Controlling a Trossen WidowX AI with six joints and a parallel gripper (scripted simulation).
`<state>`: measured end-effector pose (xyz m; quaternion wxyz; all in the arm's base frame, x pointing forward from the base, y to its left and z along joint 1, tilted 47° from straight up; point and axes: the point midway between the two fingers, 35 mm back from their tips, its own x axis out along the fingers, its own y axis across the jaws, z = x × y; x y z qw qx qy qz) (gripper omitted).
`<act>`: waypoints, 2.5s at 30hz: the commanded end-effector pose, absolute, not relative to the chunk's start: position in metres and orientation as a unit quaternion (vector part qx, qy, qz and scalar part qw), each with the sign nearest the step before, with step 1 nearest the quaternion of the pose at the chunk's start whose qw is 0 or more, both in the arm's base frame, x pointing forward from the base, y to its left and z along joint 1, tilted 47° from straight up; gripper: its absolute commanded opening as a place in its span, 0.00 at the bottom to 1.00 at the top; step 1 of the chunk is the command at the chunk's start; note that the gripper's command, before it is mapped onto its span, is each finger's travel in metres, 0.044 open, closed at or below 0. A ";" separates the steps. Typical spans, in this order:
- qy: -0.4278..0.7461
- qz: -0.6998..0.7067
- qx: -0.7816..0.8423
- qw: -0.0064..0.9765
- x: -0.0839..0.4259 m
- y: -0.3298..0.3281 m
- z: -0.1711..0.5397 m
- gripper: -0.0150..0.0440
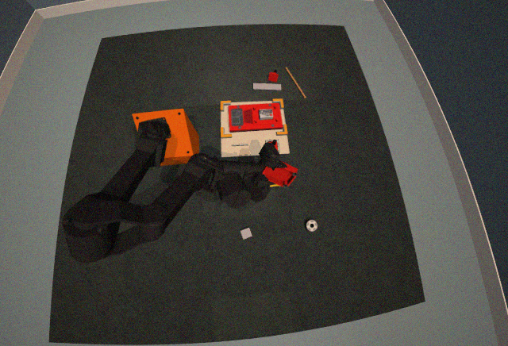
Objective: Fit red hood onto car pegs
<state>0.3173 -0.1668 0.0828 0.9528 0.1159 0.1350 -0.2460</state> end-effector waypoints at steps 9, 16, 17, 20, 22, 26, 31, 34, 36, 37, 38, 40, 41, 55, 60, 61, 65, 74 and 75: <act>0.095 -0.265 0.258 0.924 0.317 -0.168 0.083 0.25; 0.070 -0.273 0.341 0.897 0.317 -0.168 0.083 0.25; 0.067 -0.273 0.353 0.892 0.317 -0.168 0.083 0.25; 0.059 -0.275 0.378 0.882 0.317 -0.168 0.083 0.25; 0.056 -0.276 0.389 0.877 0.317 -0.168 0.083 0.25; 0.041 -0.278 0.433 0.856 0.317 -0.168 0.083 0.25; 0.020 -0.281 0.496 0.821 0.317 -0.169 0.081 0.25; 0.008 -0.281 0.533 0.798 0.316 -0.170 0.080 0.25; -0.001 -0.282 0.557 0.782 0.316 -0.171 0.080 0.25; -0.005 -0.282 0.568 0.773 0.316 -0.171 0.079 0.25; -0.009 -0.281 0.580 0.764 0.315 -0.172 0.079 0.25; -0.018 -0.281 0.603 0.747 0.315 -0.173 0.078 0.25; -0.022 -0.281 0.614 0.738 0.315 -0.173 0.077 0.25; -0.081 -0.270 0.758 0.588 0.309 -0.186 0.065 0.25; -0.102 -0.263 0.801 0.528 0.305 -0.193 0.058 0.25; -0.106 -0.262 0.809 0.515 0.304 -0.194 0.056 0.25; -0.122 -0.255 0.840 0.463 0.299 -0.200 0.050 0.25; -0.122 -0.249 0.836 0.473 0.301 -0.199 0.055 0.34; -0.122 -0.249 0.836 0.473 0.301 -0.199 0.055 0.39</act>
